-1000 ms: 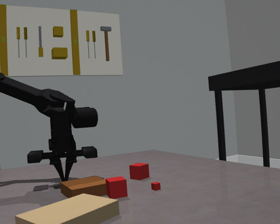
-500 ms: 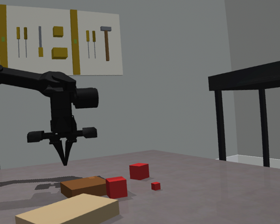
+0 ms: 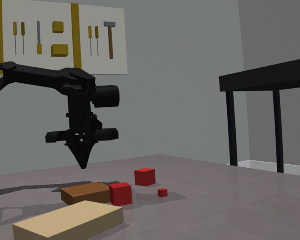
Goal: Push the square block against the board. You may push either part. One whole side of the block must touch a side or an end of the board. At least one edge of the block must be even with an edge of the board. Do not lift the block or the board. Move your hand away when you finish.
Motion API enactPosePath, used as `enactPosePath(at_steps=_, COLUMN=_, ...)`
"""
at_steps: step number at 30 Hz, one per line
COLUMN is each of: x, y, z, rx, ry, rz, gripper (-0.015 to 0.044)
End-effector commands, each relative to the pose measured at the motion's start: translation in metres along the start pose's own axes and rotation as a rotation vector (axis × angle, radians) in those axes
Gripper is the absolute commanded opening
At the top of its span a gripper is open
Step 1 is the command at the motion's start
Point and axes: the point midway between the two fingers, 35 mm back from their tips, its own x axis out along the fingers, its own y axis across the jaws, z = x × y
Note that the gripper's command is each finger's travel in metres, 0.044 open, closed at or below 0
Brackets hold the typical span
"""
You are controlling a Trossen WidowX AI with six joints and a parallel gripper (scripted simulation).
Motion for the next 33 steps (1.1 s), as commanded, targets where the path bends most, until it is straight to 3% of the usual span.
enactPosePath(at_steps=1, x=-0.002, y=-0.014, z=0.003, rx=0.133, ry=-0.001, rz=-0.006, gripper=0.0)
enactPosePath(at_steps=18, x=0.0, y=-0.068, z=0.009, rx=0.707, ry=-0.004, rz=-0.005, gripper=0.0)
enactPosePath(at_steps=23, x=0.001, y=-0.069, z=0.009, rx=0.724, ry=-0.004, rz=-0.005, gripper=0.0)
enactPosePath(at_steps=28, x=0.052, y=-0.07, z=0.01, rx=0.729, ry=-0.006, rz=-0.003, gripper=0.0)
enactPosePath(at_steps=33, x=0.055, y=-0.069, z=0.01, rx=0.729, ry=-0.006, rz=-0.003, gripper=0.0)
